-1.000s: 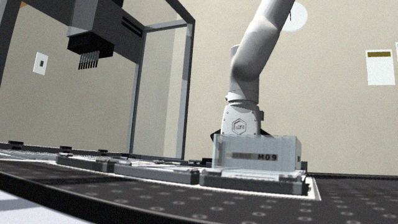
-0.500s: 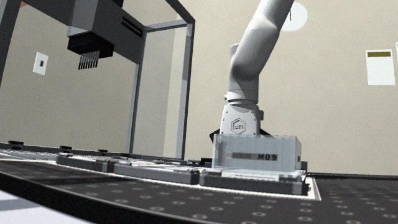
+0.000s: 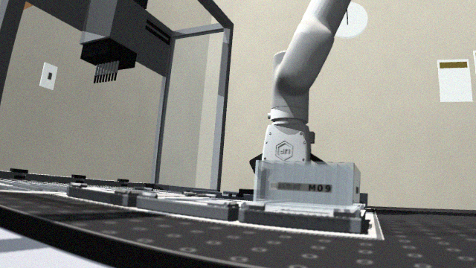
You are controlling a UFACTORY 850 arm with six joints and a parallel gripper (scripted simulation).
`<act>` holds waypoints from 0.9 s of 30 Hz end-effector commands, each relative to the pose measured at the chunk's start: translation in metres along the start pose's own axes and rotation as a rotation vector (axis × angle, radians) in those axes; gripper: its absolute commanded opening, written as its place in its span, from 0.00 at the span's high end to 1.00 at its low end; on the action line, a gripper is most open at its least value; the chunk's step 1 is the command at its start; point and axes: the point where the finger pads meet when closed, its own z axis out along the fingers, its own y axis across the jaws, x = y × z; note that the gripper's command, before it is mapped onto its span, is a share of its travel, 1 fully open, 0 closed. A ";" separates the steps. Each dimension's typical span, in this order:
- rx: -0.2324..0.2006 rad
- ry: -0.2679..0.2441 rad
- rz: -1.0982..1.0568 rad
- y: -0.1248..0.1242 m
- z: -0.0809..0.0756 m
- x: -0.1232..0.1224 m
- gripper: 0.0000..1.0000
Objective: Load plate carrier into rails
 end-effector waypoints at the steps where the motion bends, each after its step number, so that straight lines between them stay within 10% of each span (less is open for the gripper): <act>1: 0.003 0.001 0.000 -0.001 -0.001 -0.002 0.00; 27: 0.003 0.001 0.000 -0.001 -0.001 -0.005 0.00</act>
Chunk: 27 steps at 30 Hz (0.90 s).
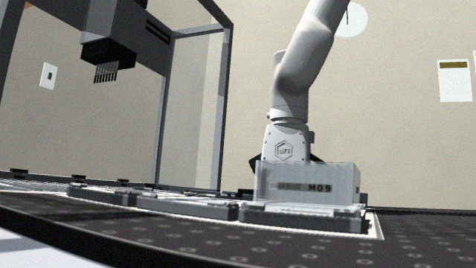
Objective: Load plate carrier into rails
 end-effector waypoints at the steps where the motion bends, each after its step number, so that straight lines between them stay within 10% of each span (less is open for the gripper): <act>1: 0.003 0.000 0.000 -0.001 -0.001 0.000 0.00; 27: 0.003 0.001 0.000 -0.001 -0.001 0.016 0.00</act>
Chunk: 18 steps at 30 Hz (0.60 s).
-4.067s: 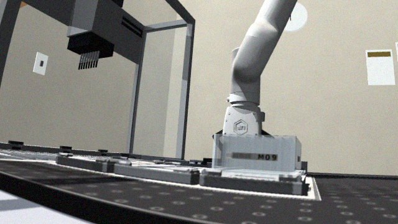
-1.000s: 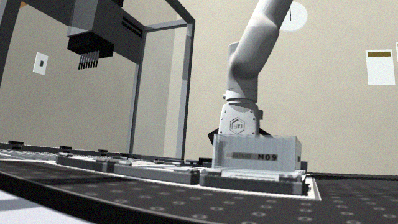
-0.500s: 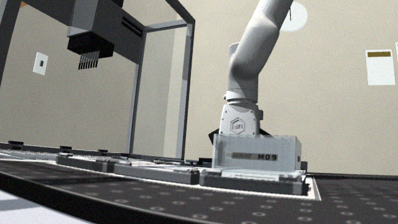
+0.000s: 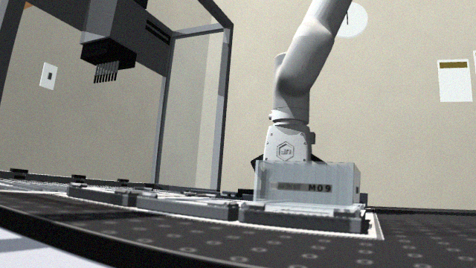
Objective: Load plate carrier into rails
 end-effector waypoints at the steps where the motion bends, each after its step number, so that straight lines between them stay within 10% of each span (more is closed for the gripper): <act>1: 0.003 0.001 0.000 -0.001 -0.001 0.003 0.00; 18: 0.003 0.001 0.000 -0.001 -0.001 0.013 0.00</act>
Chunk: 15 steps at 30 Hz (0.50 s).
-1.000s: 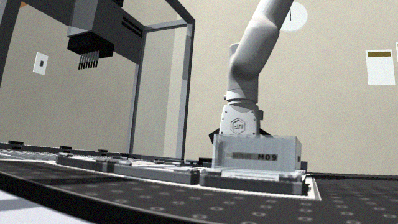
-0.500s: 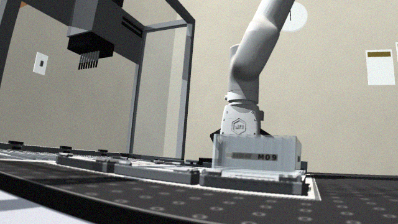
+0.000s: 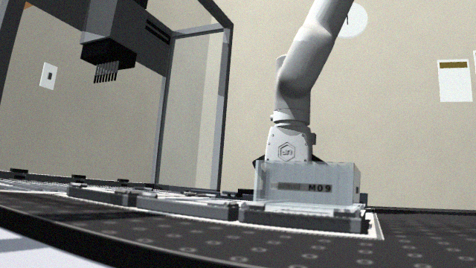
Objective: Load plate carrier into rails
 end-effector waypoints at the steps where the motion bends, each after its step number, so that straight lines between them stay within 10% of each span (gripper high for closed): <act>1: 0.003 0.001 0.000 -0.001 -0.001 0.003 0.00; 15: 0.003 0.001 0.000 -0.001 -0.001 0.011 0.00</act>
